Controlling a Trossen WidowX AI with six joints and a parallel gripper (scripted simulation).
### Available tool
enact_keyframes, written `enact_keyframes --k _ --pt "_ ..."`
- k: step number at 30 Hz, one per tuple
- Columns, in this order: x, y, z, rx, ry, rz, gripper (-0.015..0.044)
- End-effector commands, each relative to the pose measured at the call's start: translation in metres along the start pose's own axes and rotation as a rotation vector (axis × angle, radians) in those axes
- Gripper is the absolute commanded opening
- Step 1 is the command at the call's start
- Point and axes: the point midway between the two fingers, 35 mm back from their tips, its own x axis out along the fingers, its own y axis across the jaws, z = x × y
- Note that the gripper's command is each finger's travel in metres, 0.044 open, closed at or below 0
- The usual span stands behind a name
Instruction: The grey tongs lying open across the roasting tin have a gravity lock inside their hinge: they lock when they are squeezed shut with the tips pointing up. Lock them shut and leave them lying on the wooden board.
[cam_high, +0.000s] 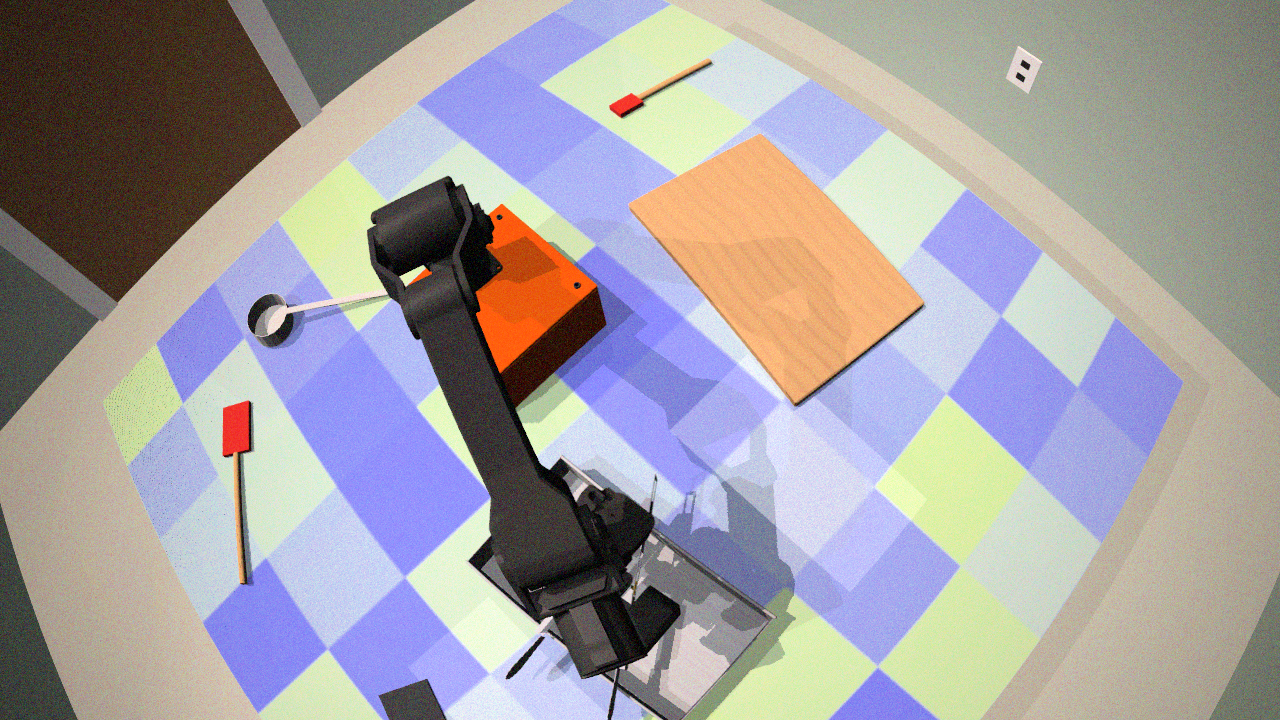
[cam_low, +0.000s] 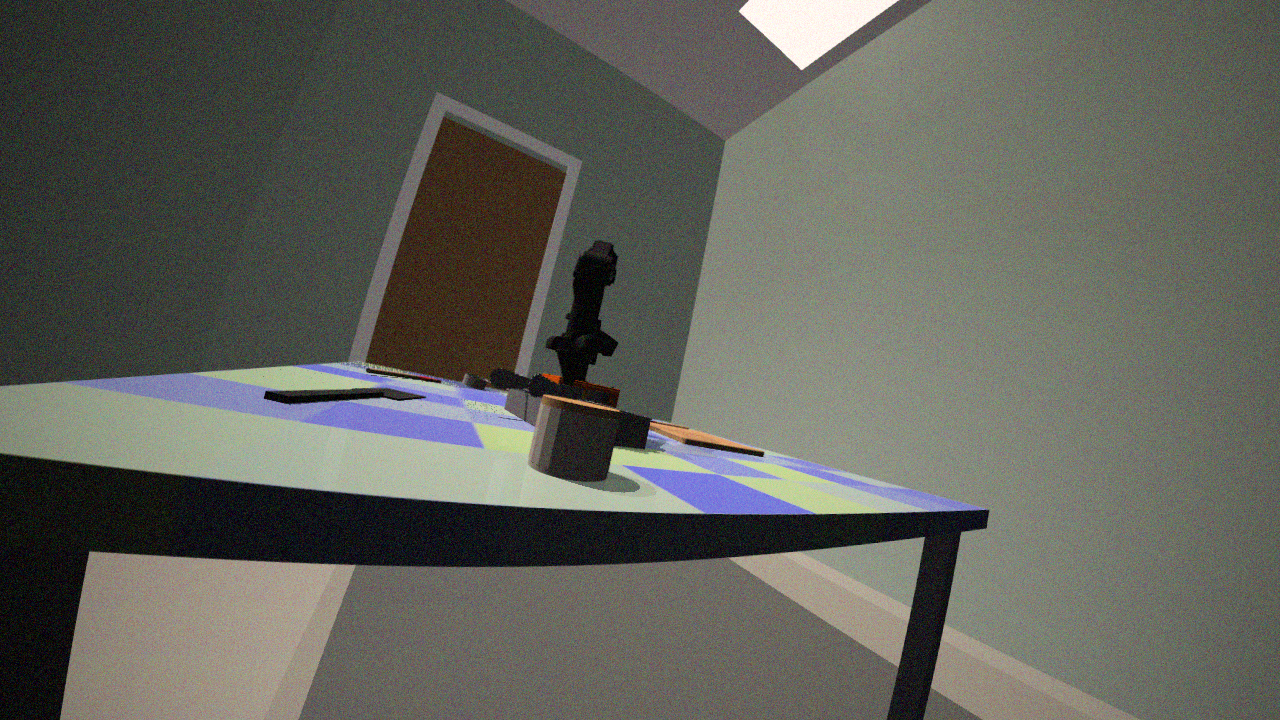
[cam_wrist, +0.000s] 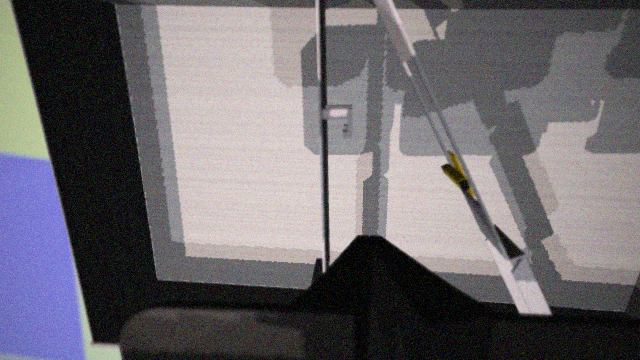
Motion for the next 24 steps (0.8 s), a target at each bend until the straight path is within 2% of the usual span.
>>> enact_keyframes --k 1,22,24 --pt "-0.0001 0.0001 0.0000 0.000 0.000 0.000 -0.0150" --pt "-0.0001 0.0001 0.0000 0.000 0.000 0.000 -0.0150" --pt "-0.0075 -0.0010 -0.0005 0.000 0.000 0.000 -0.0097"
